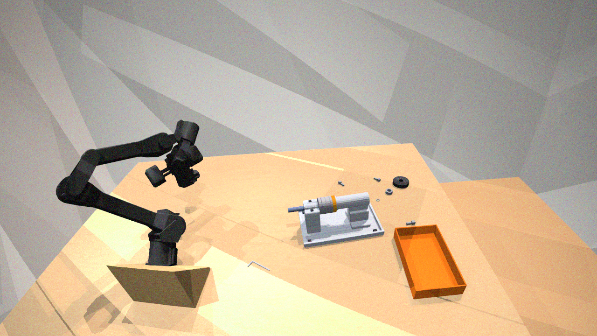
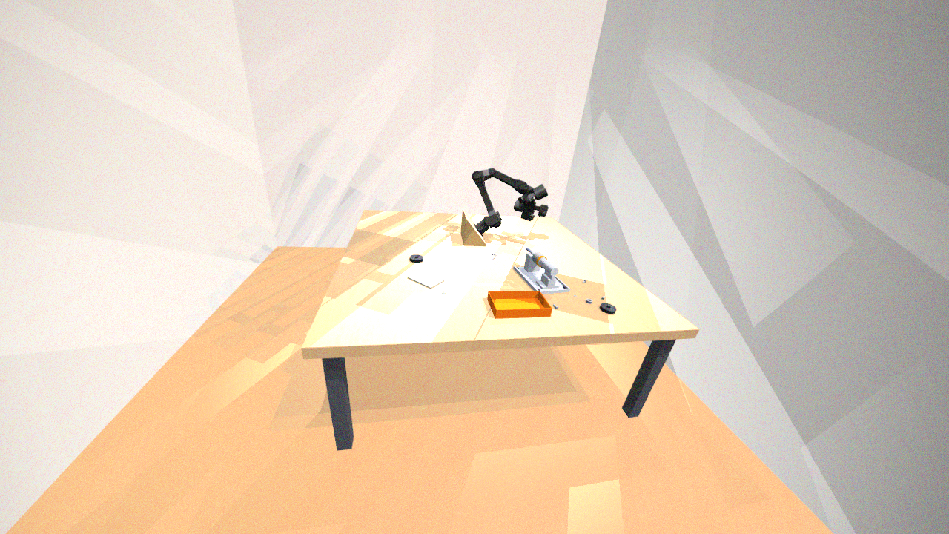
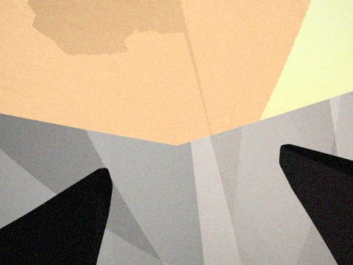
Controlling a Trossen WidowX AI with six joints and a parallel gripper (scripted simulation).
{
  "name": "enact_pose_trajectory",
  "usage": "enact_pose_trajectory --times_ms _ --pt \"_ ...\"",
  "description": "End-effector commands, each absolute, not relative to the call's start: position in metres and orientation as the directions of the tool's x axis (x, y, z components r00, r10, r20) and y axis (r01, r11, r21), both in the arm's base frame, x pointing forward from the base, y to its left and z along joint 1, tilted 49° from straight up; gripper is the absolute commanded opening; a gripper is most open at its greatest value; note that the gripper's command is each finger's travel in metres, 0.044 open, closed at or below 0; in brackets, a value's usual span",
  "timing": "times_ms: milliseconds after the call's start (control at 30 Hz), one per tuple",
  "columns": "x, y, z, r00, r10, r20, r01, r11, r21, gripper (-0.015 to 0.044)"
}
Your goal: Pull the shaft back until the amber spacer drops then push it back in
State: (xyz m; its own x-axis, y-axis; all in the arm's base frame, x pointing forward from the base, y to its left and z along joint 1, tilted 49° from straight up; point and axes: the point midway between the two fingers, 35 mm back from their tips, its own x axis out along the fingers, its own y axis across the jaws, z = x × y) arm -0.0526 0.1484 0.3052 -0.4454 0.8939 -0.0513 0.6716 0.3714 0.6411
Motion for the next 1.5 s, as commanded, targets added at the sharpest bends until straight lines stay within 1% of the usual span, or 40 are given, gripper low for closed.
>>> enact_pose_trajectory --times_ms 0,33,133,200,300,367,433,500,600,700,867,1000,1167,1333,1467 --pt "-0.051 0.149 0.305 -0.439 0.897 -0.052 0.669 0.365 0.648 0.0426" --pt "-0.047 0.152 0.305 -0.42 0.906 -0.053 0.658 0.345 0.669 0.044" --pt "-0.033 0.159 0.304 -0.365 0.929 -0.056 0.604 0.282 0.745 0.044" --pt "-0.018 0.166 0.302 -0.303 0.951 -0.06 0.507 0.215 0.835 0.044" --pt "0.007 0.175 0.298 -0.206 0.976 -0.067 0.31 0.13 0.942 0.044" --pt "0.024 0.179 0.295 -0.139 0.988 -0.073 0.133 0.091 0.987 0.044" --pt "0.042 0.182 0.291 -0.069 0.995 -0.078 -0.056 0.074 0.996 0.044" --pt "0.06 0.184 0.287 0.0 0.996 -0.084 -0.244 0.081 0.966 0.044" --pt "0.087 0.183 0.28 0.105 0.99 -0.093 -0.504 0.133 0.853 0.044" --pt "0.113 0.18 0.273 0.208 0.973 -0.101 -0.712 0.222 0.667 0.044" --pt "0.138 0.174 0.265 0.306 0.946 -0.11 -0.843 0.323 0.429 0.044" --pt "0.156 0.167 0.26 0.378 0.918 -0.117 -0.89 0.396 0.225 0.044" --pt "0.178 0.157 0.252 0.466 0.876 -0.126 -0.885 0.464 -0.047 0.044" --pt "0.199 0.144 0.244 0.548 0.825 -0.134 -0.813 0.489 -0.314 0.044" --pt "0.214 0.132 0.237 0.61 0.78 -0.141 -0.72 0.471 -0.51 0.044"
